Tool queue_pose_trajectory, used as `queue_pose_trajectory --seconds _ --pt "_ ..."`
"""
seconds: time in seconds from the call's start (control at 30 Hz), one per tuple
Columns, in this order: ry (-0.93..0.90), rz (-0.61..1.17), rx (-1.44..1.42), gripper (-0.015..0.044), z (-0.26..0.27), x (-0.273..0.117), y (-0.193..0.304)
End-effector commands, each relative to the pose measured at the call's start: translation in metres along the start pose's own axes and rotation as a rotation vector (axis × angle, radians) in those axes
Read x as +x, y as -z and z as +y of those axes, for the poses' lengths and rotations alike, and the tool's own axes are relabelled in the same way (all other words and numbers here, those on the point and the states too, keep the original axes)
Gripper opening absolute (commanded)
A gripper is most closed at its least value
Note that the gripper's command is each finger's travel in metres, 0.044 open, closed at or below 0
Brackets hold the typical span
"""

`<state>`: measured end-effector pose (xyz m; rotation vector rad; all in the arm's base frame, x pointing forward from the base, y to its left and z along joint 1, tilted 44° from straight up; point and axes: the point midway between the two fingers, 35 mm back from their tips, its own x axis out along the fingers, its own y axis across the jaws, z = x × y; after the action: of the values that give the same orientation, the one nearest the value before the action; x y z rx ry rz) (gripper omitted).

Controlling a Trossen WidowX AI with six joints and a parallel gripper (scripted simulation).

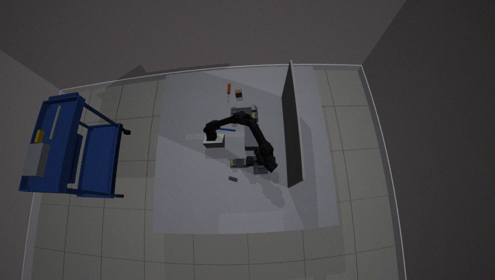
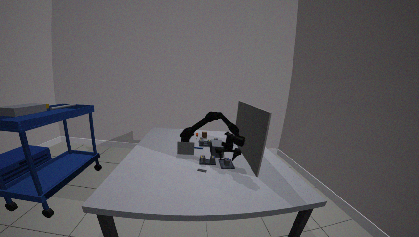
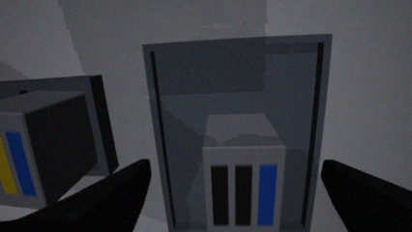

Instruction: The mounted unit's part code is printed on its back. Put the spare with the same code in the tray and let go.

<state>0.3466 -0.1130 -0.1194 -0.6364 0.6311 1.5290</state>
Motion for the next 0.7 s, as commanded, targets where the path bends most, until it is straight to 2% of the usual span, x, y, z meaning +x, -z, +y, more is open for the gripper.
queue_pose_trajectory --seconds 0.0,0.1,0.17,0.67 --pt "0.021 0.015 -0.004 0.044 -0.004 -0.045 0.006" --pt "0.021 0.014 -0.001 0.044 0.001 -0.089 0.003" --pt "0.021 0.014 0.0 0.044 0.002 -0.099 0.002" --pt "0.035 0.019 0.006 0.044 0.001 -0.094 0.005"
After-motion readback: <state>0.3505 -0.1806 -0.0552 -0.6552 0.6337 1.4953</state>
